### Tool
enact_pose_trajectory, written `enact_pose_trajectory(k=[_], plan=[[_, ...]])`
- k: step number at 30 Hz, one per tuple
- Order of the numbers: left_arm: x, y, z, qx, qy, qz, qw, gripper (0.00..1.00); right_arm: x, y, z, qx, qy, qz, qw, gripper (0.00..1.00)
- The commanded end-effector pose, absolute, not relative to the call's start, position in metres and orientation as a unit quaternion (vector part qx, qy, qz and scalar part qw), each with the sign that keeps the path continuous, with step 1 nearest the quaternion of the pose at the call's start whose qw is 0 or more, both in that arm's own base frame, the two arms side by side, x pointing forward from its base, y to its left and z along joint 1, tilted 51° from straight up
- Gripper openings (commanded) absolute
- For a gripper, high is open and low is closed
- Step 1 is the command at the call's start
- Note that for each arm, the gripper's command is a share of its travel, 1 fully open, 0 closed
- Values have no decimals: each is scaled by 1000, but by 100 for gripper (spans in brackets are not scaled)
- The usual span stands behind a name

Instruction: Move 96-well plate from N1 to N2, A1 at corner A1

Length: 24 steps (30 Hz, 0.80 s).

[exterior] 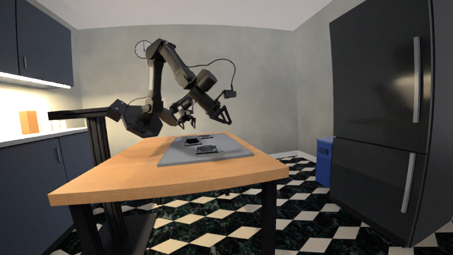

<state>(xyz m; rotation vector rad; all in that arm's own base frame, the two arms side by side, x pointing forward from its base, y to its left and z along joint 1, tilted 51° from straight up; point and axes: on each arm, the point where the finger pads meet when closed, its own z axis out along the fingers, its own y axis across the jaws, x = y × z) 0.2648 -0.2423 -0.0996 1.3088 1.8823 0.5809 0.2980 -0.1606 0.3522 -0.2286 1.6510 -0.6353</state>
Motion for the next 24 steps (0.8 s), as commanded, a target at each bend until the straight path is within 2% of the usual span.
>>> enact_pose_trajectory(k=[1,5,10,17,19,24], plan=[[259,-242,-104,523,733,221,374,100,301,-158,365,-107,709,-266,644,100],[262,-245,-100,517,735,222,380,100,301,-158,365,-107,709,-266,644,100],[259,-233,-106,538,730,251,339,100,301,-142,345,-141,733,-254,616,100],[265,-228,-109,566,721,306,259,100,291,-60,311,-288,748,-201,563,100],[265,-228,-109,566,721,306,259,100,291,-60,311,-288,748,-201,563,100],[270,-223,-111,582,710,343,199,100,267,-7,285,-398,738,-163,519,100]])
